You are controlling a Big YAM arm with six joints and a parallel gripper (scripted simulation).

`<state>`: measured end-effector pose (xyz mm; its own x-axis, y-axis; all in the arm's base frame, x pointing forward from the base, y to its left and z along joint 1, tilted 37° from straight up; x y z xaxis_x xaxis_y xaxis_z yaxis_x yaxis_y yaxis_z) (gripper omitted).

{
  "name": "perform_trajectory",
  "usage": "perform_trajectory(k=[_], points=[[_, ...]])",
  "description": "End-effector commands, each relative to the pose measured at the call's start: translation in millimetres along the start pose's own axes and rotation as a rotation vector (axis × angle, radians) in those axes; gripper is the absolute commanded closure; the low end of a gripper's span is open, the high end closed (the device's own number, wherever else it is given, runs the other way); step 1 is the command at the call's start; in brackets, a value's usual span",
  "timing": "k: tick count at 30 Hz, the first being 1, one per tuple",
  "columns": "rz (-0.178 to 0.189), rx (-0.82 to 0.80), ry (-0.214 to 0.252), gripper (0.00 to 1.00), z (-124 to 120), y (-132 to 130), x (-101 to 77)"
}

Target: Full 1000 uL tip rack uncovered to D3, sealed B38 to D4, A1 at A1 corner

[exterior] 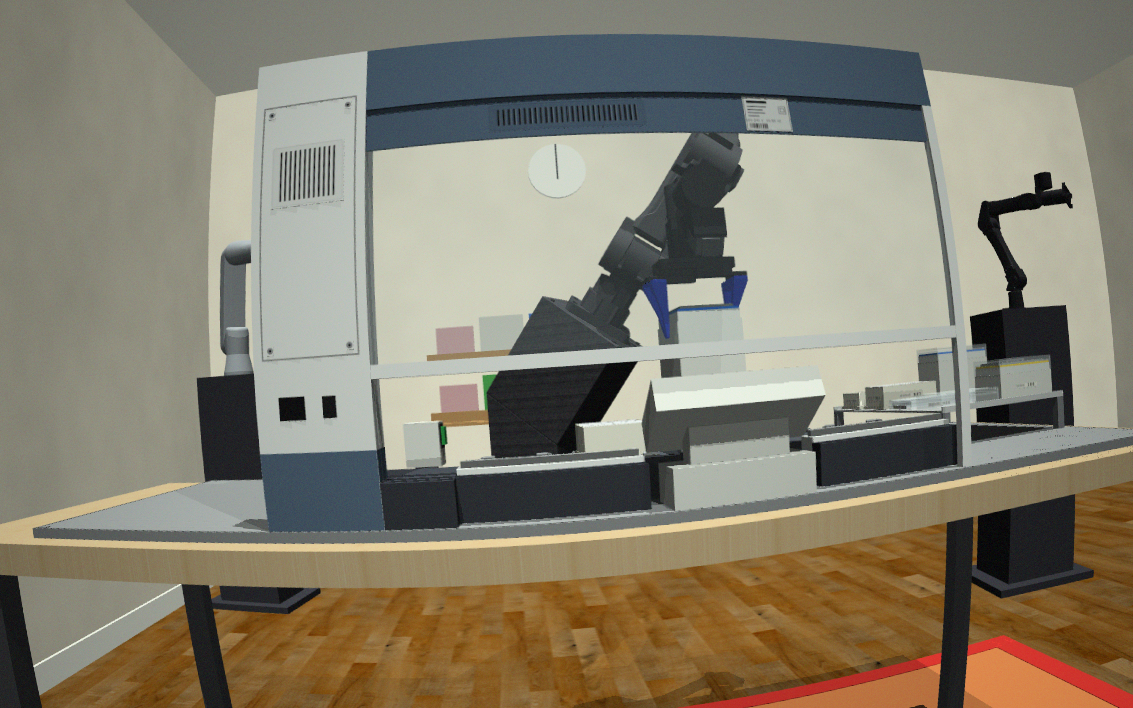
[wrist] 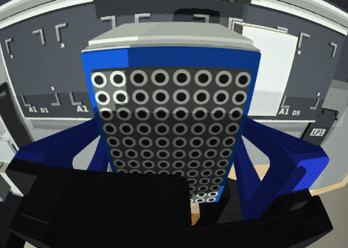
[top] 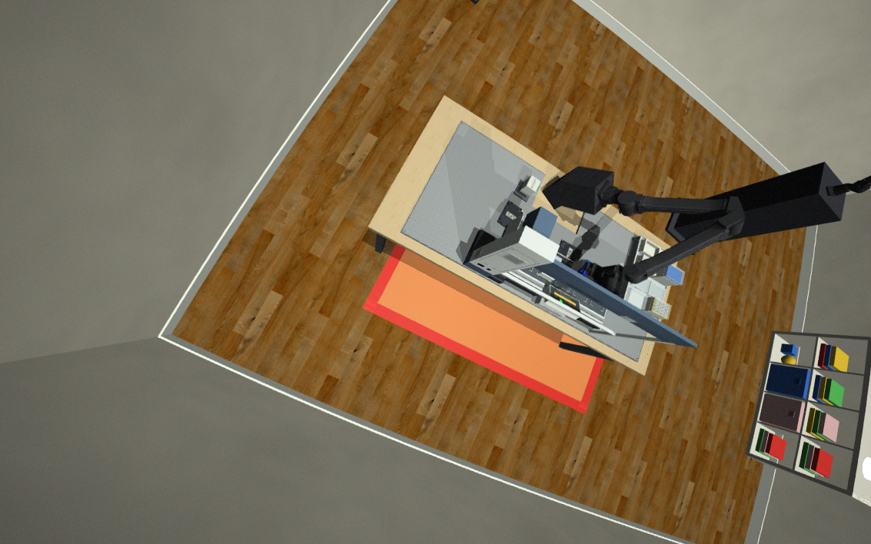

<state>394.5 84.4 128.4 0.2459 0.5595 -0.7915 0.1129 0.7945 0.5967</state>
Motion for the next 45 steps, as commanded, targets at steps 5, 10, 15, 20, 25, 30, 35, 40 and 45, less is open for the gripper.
perform_trajectory(k=[5, 10, 15, 20, 25, 30, 35, 40, 45], points=[[-0.002, 0.009, 0.004, 1.00, -0.3, 1.1, 16.0], [-0.001, 0.008, 0.002, 1.00, 0.8, 1.9, 22.2], [-0.002, 0.009, 0.004, 1.00, -0.5, 1.1, 29.4], [-0.002, 0.010, 0.004, 1.00, -0.9, 1.0, 37.8], [-0.001, 0.008, 0.001, 1.00, 0.6, 2.1, 45.6], [-0.001, 0.008, 0.002, 1.00, 0.3, 2.0, 50.7], [-0.002, 0.010, 0.004, 1.00, -1.6, 0.8, 59.7], [0.000, 0.007, 0.001, 1.00, 0.3, 2.2, 67.2], [-0.001, 0.008, 0.002, 1.00, -0.6, 1.7, 72.5]])
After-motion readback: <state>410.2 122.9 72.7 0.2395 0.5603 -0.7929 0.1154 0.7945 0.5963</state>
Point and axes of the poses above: the point where the finger pads meet when closed, its own x axis out along the fingers, its own y axis across the jaws, z = x × y, the point moved 1 cm from there along -x, back along the fingers, and after that the axes turned 15 degrees about x, right-handed, at the moved point
